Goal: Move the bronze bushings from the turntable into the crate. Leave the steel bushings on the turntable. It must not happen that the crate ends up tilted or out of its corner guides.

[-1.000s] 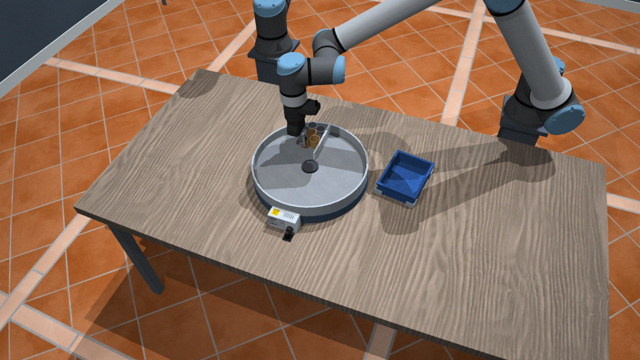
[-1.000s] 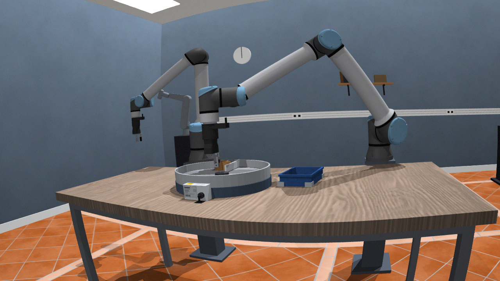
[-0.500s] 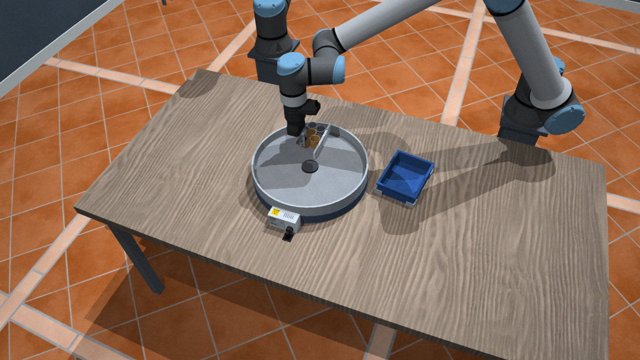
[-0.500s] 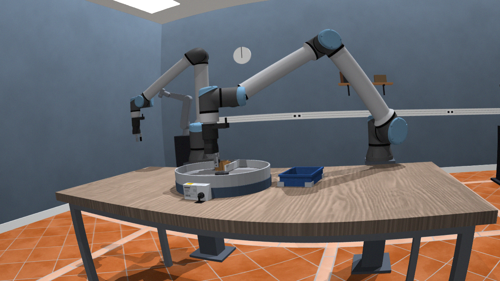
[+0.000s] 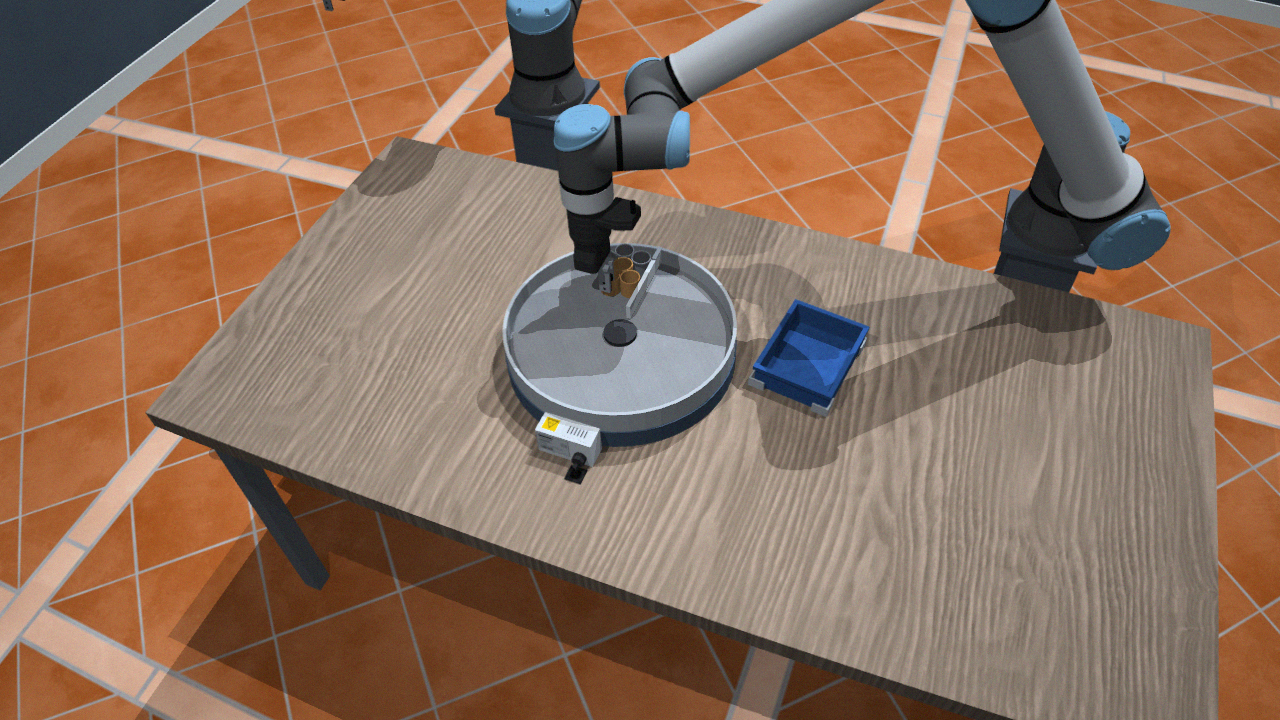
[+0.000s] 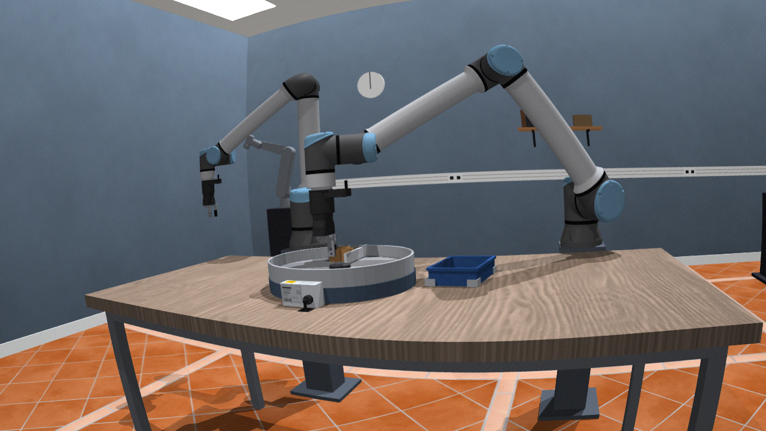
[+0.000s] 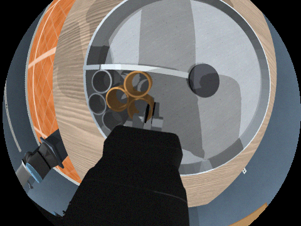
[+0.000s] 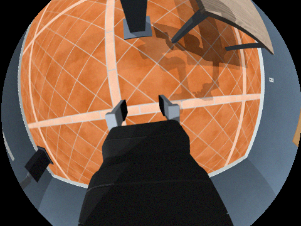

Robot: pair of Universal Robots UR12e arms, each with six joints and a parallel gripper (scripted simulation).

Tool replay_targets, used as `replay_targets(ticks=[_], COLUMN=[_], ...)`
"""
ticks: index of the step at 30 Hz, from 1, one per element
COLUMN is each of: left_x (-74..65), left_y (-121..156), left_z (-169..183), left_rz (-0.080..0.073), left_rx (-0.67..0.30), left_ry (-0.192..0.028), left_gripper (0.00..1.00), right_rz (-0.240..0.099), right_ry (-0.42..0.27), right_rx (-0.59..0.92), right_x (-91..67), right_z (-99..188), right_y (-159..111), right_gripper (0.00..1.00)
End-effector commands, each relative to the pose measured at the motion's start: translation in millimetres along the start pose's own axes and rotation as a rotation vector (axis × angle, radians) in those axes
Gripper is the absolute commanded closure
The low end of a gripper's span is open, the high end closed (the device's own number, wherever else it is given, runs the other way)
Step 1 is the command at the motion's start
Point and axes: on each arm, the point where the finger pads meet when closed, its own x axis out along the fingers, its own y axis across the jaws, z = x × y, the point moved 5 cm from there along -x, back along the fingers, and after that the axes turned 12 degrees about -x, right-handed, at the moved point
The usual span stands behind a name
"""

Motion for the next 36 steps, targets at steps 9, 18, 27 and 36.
replay_targets(ticks=[9,18,27,36], left_x=[-1.8,-10.5,-50.4,-69.1], left_y=[0,0,0,0], left_z=[1,1,1,1], left_rz=[0.001,0.001,0.001,0.001], left_rx=[0.0,0.0,0.0,0.0], left_ry=[-0.002,-0.002,-0.002,-0.002], left_gripper=[1.0,1.0,1.0,1.0], right_rz=[0.0,0.0,0.0,0.0], right_ry=[-0.002,-0.002,-0.002,-0.002], right_rx=[0.0,0.0,0.0,0.0], right_x=[-0.9,-0.9,-0.9,-0.9], right_z=[1,1,1,1], right_y=[0,0,0,0], right_gripper=[0.0,0.0,0.0,0.0])
